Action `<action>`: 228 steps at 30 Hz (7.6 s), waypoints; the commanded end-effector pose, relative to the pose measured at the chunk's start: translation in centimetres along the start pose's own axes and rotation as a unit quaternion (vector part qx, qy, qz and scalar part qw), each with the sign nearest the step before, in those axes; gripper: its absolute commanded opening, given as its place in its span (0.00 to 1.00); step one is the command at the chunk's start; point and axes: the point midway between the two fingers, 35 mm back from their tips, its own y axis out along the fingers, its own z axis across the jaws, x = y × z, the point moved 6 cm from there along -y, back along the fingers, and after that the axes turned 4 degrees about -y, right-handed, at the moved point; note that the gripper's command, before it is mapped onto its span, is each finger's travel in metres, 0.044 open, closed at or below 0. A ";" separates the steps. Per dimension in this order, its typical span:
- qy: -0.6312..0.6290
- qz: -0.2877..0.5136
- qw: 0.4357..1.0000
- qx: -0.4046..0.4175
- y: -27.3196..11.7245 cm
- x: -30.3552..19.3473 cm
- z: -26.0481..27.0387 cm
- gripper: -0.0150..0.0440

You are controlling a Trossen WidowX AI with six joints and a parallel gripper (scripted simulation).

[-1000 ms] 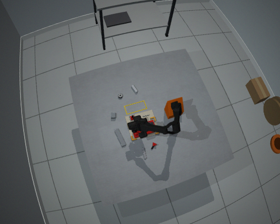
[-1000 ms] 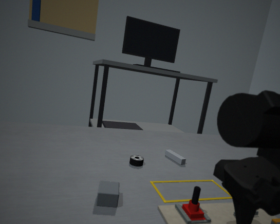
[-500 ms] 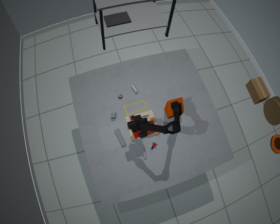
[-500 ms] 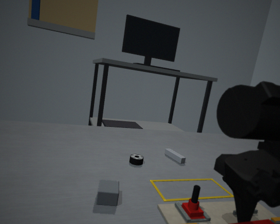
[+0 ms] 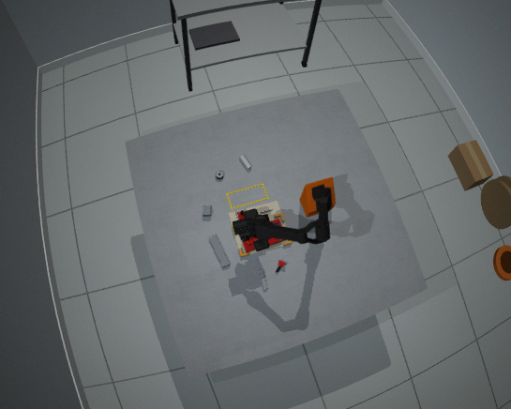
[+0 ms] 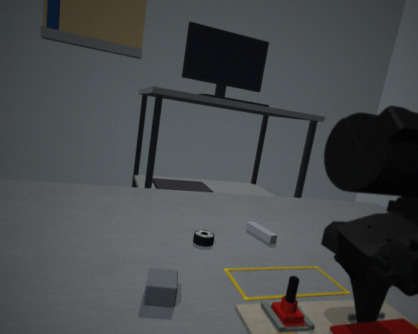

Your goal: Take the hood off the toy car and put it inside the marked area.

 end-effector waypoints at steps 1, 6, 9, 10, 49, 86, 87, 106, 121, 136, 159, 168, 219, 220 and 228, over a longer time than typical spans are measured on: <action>-0.004 -0.003 1.000 -0.001 -0.5 0.1 0.1 0.25; -0.004 -0.003 1.000 -0.001 -0.9 0.1 0.1 0.25; -0.004 -0.003 1.000 -0.001 -1.1 0.1 0.1 0.25; -0.004 -0.003 1.000 -0.001 -1.2 0.1 0.1 0.25; 0.004 -0.003 1.000 -0.018 -5.8 -1.7 -13.6 0.25; -0.004 -0.003 1.000 -0.008 -4.5 -5.1 -21.5 0.25; -0.004 -0.003 1.000 -0.008 -4.5 -5.1 -21.5 0.25; -0.004 -0.003 1.000 -0.008 -3.1 -5.0 -21.5 0.25; -0.004 -0.003 1.000 -0.008 -1.9 -5.0 -21.5 0.25; -0.004 -0.003 1.000 -0.008 -0.8 -5.0 -21.5 0.25; -0.004 -0.003 1.000 -0.007 0.9 -5.1 -21.5 0.25; -0.004 -0.003 1.000 -0.007 1.6 -5.1 -21.5 0.25; -0.004 -0.003 1.000 -0.006 4.0 -5.2 -21.4 0.25; -0.004 -0.003 1.000 -0.006 4.0 -5.2 -21.4 0.25; -0.007 -0.003 1.000 -0.008 3.9 -5.1 -21.4 0.43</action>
